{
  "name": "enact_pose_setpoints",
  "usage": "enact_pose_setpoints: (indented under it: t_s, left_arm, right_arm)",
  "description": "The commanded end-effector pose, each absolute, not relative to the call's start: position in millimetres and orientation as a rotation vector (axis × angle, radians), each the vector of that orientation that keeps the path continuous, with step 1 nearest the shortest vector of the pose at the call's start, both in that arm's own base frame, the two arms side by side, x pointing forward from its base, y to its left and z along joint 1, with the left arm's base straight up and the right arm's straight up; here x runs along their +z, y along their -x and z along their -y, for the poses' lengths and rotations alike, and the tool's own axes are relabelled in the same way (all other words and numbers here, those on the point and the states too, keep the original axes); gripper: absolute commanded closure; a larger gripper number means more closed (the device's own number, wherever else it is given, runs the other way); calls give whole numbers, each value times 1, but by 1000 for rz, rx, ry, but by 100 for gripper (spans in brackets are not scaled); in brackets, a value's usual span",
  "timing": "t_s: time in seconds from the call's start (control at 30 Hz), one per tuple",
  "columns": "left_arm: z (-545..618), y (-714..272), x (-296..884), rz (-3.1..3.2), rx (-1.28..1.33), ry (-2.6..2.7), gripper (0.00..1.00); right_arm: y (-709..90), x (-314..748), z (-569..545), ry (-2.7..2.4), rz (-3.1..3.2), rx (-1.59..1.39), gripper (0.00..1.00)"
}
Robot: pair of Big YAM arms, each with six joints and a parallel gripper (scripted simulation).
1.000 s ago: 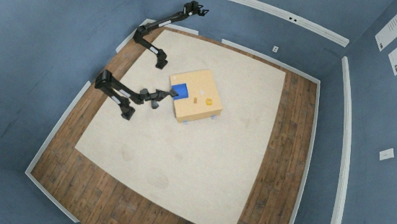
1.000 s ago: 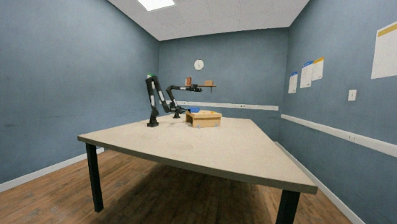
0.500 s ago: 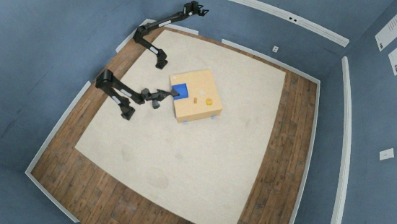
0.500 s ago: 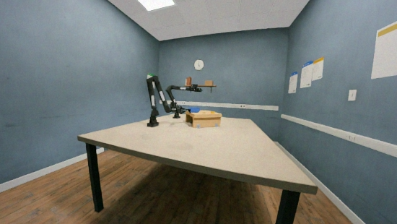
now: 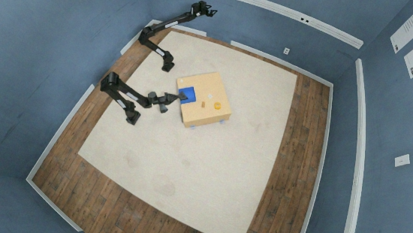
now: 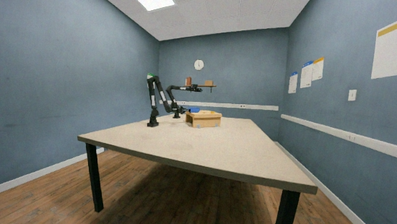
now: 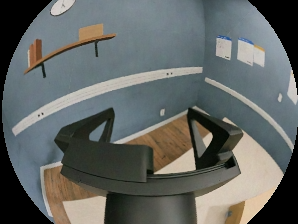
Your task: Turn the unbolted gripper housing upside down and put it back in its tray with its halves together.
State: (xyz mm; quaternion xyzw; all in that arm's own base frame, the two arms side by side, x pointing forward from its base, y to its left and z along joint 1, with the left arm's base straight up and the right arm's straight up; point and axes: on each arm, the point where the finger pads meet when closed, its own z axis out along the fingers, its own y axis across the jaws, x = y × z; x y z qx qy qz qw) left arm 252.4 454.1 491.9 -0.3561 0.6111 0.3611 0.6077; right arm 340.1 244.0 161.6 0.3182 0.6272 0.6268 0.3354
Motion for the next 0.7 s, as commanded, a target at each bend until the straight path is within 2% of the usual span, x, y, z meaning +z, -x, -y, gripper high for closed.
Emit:
enact_pose_setpoints:
  t_s: [0.0, 0.67]
  left_arm:
    - [-455, -252, 510, -1372, 832, 816, 0]
    - [-455, -252, 510, -1372, 832, 816, 0]
  right_arm:
    - [-357, 177, -254, -805, -1597, 1665, 86]
    - [-322, 172, -234, -814, -1614, 1654, 86]
